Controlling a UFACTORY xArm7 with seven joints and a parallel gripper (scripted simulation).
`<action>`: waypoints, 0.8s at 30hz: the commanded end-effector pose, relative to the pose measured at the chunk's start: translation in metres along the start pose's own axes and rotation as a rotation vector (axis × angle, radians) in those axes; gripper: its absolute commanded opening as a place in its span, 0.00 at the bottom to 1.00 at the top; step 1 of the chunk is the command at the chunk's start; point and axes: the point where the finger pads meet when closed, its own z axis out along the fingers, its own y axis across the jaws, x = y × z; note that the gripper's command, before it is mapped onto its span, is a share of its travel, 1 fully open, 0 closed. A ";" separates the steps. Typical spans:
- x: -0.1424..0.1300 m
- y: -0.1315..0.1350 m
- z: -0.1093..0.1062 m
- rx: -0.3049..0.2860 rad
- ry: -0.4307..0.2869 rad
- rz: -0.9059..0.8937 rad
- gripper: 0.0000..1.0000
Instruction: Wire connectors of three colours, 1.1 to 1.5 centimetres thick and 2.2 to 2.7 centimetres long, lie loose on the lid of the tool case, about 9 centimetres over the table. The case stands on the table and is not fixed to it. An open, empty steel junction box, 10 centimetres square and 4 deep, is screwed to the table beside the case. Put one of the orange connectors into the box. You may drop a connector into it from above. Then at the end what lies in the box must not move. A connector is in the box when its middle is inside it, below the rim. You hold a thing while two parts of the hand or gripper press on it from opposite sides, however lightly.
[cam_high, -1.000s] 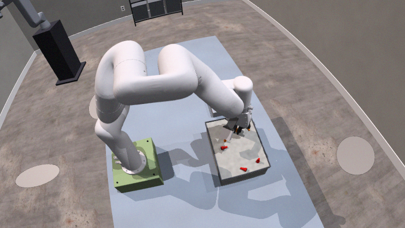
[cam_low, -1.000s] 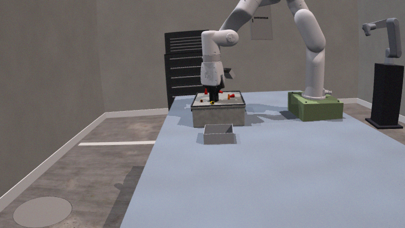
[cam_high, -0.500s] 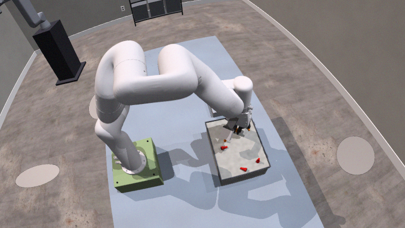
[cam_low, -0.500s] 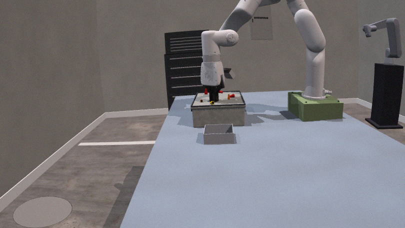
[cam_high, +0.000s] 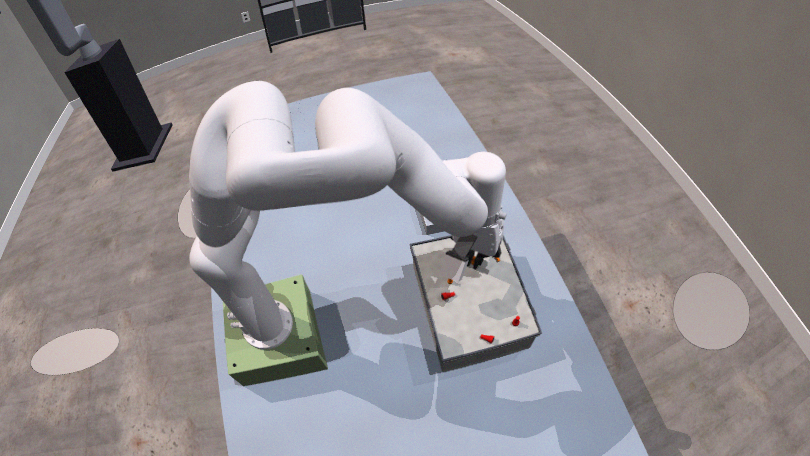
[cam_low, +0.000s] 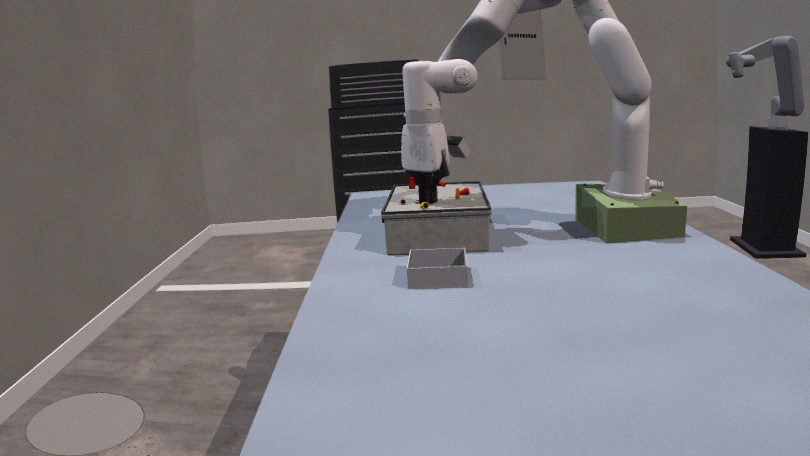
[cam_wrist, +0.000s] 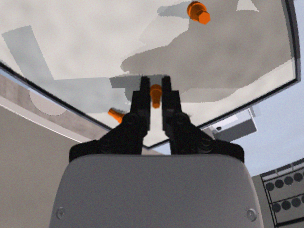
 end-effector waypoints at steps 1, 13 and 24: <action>-0.001 -0.001 -0.001 0.002 -0.002 0.000 0.02; -0.001 -0.001 -0.021 0.002 -0.002 0.000 0.02; -0.001 -0.001 -0.061 0.002 -0.002 0.000 0.02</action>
